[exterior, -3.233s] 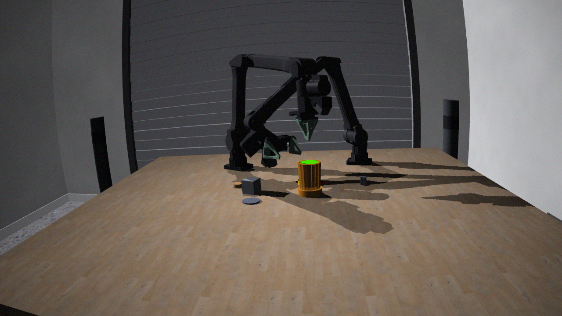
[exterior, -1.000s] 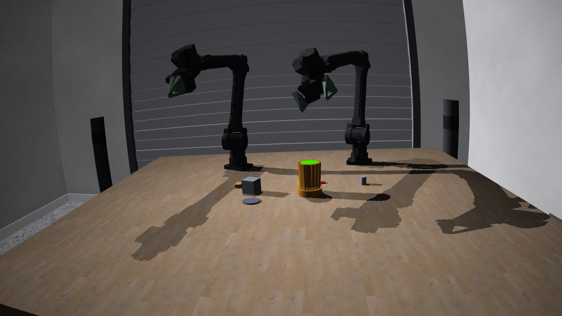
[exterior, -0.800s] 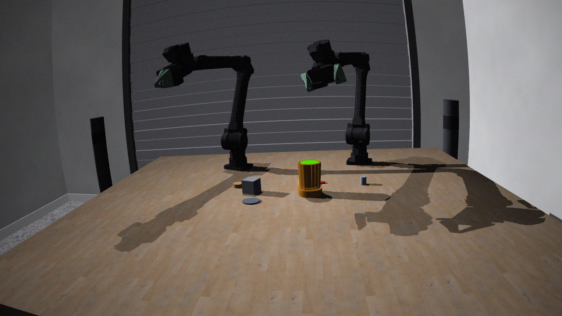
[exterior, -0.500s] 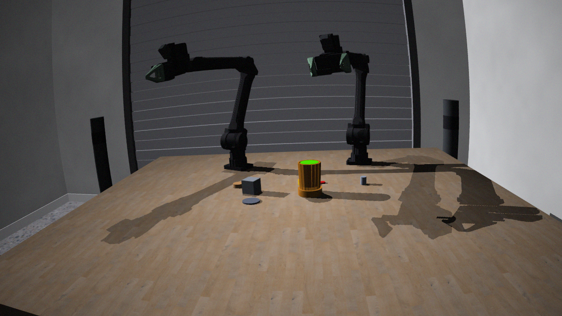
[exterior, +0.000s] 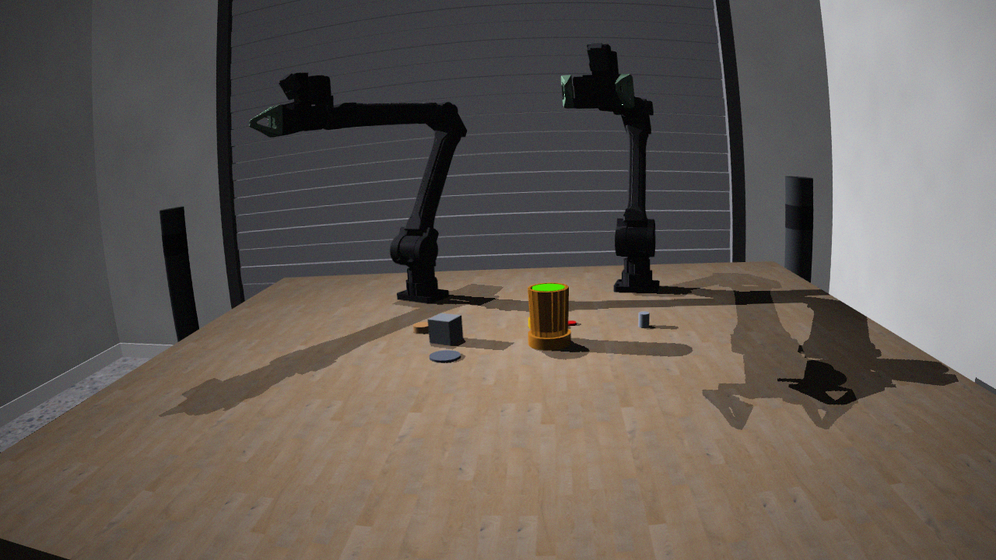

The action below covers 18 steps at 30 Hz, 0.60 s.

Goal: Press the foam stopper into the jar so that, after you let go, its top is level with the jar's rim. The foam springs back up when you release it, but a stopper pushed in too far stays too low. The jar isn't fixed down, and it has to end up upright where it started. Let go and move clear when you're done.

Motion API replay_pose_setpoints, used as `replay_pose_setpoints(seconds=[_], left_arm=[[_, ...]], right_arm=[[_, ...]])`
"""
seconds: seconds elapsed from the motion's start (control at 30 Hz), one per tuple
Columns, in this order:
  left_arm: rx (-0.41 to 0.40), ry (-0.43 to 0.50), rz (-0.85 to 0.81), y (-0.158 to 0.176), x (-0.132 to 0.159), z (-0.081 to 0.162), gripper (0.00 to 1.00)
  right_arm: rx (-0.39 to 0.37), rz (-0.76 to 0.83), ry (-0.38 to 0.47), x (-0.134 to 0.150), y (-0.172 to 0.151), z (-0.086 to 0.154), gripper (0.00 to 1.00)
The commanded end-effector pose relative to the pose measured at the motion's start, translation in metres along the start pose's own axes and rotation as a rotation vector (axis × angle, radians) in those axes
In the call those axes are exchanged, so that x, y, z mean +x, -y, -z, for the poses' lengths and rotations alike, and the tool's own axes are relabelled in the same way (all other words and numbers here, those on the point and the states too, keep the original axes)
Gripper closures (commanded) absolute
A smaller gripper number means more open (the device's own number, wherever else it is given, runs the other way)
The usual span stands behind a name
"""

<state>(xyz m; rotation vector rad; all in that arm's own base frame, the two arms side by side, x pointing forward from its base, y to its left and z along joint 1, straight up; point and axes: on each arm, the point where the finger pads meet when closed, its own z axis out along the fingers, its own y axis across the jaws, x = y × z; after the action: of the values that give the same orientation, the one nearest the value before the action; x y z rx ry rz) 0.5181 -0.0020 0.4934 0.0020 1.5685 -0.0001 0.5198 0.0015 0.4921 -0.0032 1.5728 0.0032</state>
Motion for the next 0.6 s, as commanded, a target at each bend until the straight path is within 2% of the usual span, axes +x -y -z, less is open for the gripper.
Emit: replay_pose_setpoints(seconds=[0.0, 0.03, 0.07, 0.1, 0.17, 0.23, 0.3, 0.4, 0.43, 0.47, 0.57], left_arm=[[-0.004, 0.056, 0.017, -0.005, -0.026, -0.006, 0.02], [-0.009, 0.075, 0.0, -0.006, -0.04, -0.001, 0.02], [-0.018, 0.137, -0.015, -0.008, -0.072, 0.011, 0.02], [-0.013, 0.138, -0.016, -0.007, -0.073, 0.012, 0.02], [-0.009, 0.134, -0.009, -0.006, -0.072, 0.011, 0.02], [-0.005, 0.099, -0.006, -0.005, -0.056, -0.002, 0.02], [-0.001, 0.076, -0.003, -0.003, -0.044, -0.003, 0.02], [0.0, 0.074, -0.002, -0.002, -0.043, -0.004, 0.02], [0.001, 0.048, 0.0, -0.002, -0.028, -0.005, 0.02], [0.004, 0.066, 0.001, 0.0, -0.04, -0.004, 0.02], [0.008, 0.055, 0.005, 0.002, -0.036, -0.005, 0.02]], right_arm=[[0.011, 0.006, 0.029, -0.006, 0.005, -0.005, 1.0], [0.013, 0.005, 0.03, -0.01, 0.006, 0.0, 1.0], [0.019, 0.003, 0.055, -0.023, 0.008, 0.011, 1.0], [0.017, 0.003, 0.057, -0.024, 0.008, 0.011, 1.0], [0.016, 0.003, 0.065, -0.027, 0.008, 0.011, 1.0], [0.005, 0.002, 0.046, -0.018, 0.002, 0.0, 1.0], [0.001, 0.002, 0.033, -0.015, 0.0, -0.003, 1.0], [0.0, 0.002, 0.034, -0.016, -0.001, -0.004, 1.0], [0.004, 0.001, 0.041, -0.021, 0.002, -0.001, 1.0], [0.001, 0.002, 0.036, -0.017, 0.0, -0.006, 1.0], [-0.001, 0.002, 0.045, -0.022, -0.001, -0.006, 1.0]])
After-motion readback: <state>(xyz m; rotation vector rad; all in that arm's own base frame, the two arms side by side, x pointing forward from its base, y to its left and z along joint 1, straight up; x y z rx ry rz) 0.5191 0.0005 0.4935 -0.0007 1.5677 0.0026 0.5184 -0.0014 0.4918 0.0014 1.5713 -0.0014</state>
